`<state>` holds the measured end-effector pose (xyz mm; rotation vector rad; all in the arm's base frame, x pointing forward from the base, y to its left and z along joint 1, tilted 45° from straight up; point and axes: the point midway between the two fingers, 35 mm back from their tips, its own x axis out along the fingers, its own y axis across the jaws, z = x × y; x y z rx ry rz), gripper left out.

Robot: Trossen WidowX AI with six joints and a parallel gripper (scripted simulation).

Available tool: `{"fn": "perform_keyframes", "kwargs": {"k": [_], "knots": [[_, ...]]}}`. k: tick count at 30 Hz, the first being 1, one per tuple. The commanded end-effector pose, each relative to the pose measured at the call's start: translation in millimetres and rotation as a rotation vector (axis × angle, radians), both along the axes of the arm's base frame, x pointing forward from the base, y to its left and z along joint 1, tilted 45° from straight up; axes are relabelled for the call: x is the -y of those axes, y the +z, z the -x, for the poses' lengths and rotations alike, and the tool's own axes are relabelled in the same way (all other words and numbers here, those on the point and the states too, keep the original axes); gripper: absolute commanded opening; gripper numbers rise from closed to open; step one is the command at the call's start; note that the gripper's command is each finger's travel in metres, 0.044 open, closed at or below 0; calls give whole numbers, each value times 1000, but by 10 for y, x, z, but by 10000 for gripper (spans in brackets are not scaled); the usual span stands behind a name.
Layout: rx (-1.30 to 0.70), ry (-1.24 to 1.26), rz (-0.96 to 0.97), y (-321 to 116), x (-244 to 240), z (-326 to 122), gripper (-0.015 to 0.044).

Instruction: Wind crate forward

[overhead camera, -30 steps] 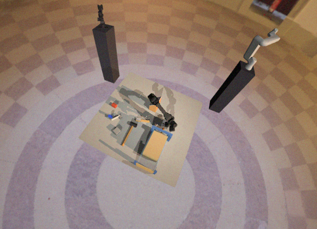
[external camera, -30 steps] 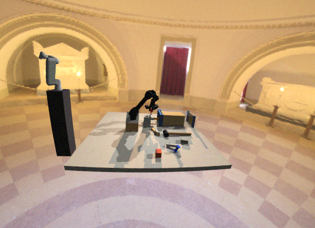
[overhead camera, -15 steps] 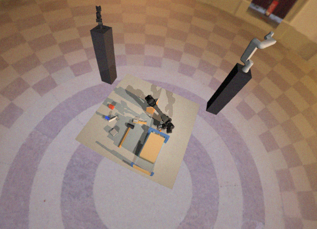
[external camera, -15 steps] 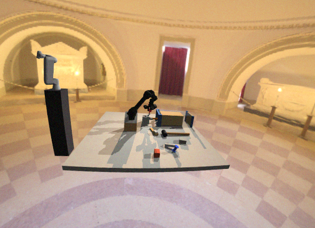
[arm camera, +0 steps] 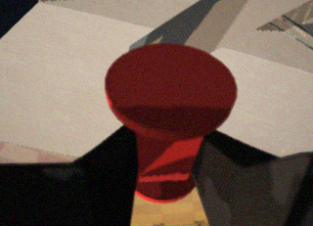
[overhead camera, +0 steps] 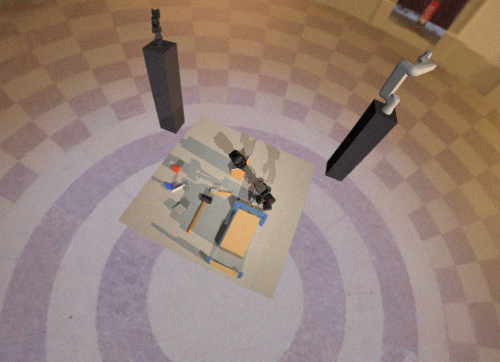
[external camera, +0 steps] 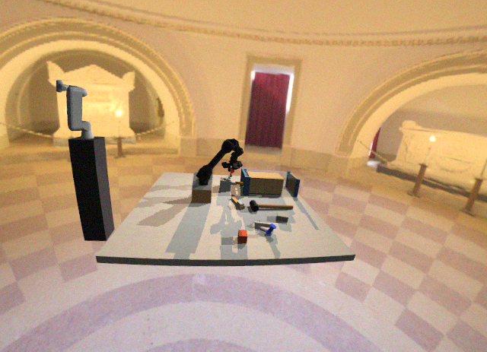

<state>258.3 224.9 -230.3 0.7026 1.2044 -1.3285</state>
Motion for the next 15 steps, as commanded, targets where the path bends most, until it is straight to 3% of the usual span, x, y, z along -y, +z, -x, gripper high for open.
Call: {"fn": "perform_keyframes", "kwargs": {"k": [1,15], "knots": [[-60,14,-13,-71,-77,242,0],[-60,14,-13,-74,-82,262,0]]}}
